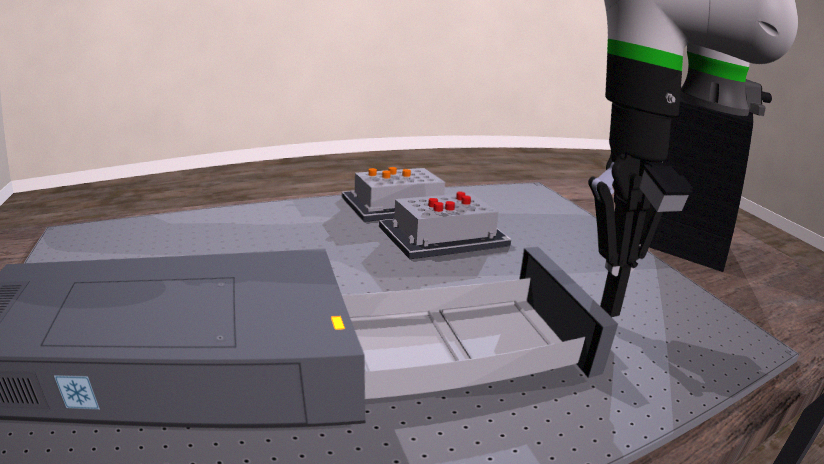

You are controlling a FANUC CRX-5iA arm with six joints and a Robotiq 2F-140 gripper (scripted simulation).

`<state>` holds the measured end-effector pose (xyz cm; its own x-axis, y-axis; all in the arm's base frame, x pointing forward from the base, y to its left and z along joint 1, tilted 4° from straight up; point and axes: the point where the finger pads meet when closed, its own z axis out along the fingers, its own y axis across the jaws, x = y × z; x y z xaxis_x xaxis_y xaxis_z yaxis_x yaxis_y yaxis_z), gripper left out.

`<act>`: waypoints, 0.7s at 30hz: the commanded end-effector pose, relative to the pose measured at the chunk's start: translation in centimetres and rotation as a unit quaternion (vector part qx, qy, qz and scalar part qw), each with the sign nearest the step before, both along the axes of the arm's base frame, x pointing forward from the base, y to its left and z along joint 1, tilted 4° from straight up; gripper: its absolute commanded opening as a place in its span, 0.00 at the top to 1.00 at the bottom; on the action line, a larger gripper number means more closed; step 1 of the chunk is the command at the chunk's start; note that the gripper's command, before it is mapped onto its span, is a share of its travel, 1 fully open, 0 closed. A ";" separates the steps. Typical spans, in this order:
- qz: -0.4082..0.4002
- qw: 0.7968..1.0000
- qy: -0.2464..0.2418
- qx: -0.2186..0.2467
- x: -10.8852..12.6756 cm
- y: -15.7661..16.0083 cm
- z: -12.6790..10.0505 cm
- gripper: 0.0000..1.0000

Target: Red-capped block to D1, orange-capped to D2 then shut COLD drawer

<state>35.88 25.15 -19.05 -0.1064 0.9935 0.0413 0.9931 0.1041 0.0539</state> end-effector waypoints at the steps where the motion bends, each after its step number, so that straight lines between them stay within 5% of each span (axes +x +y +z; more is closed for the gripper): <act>1: 0.000 1.000 0.000 0.000 0.1 0.1 -0.3 0.90; 21: 0.000 1.000 0.000 0.000 1.0 0.2 -0.6 0.90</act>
